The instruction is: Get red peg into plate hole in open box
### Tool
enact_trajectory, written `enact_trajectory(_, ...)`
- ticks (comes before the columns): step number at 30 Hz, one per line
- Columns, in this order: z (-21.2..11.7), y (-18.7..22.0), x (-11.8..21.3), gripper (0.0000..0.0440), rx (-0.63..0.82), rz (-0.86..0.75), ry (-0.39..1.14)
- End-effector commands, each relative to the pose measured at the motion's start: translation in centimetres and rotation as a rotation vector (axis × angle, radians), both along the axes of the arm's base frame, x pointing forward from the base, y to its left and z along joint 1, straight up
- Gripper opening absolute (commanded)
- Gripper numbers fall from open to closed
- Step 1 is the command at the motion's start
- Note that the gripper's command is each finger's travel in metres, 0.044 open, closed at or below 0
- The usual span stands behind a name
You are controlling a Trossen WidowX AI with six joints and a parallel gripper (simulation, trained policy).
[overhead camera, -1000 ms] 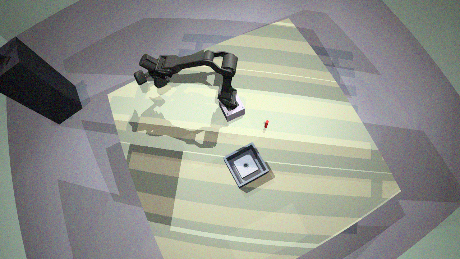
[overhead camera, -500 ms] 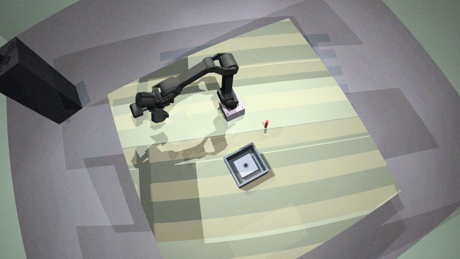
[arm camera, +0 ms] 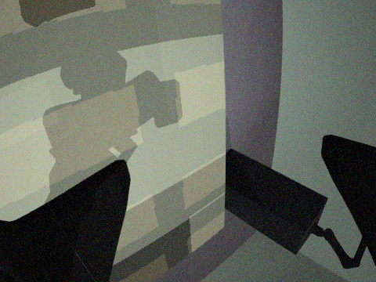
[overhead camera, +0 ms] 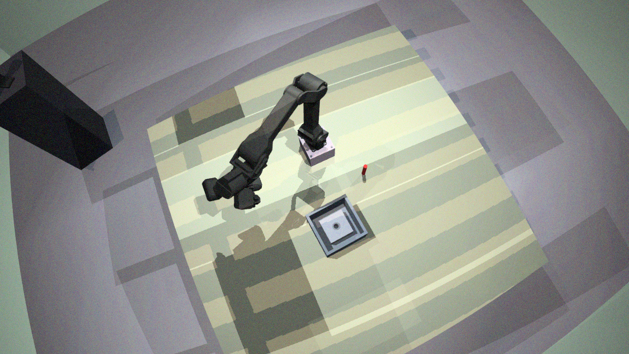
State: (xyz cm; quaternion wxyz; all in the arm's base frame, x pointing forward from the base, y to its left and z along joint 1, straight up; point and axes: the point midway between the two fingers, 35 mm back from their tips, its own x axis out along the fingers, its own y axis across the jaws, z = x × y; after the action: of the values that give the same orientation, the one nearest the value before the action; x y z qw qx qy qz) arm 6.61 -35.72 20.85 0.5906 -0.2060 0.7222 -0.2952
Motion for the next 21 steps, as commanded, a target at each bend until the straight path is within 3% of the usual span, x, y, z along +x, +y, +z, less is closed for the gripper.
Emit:
enact_trajectory(1,0.2,1.9,4.6,0.044,-0.007,-0.003,-0.1)
enact_trajectory(11,0.4,9.1,14.1,0.044,0.03,-0.014,-0.347)
enact_trajectory(21,0.0,18.4,19.6,0.044,0.135,-0.065,-0.544)
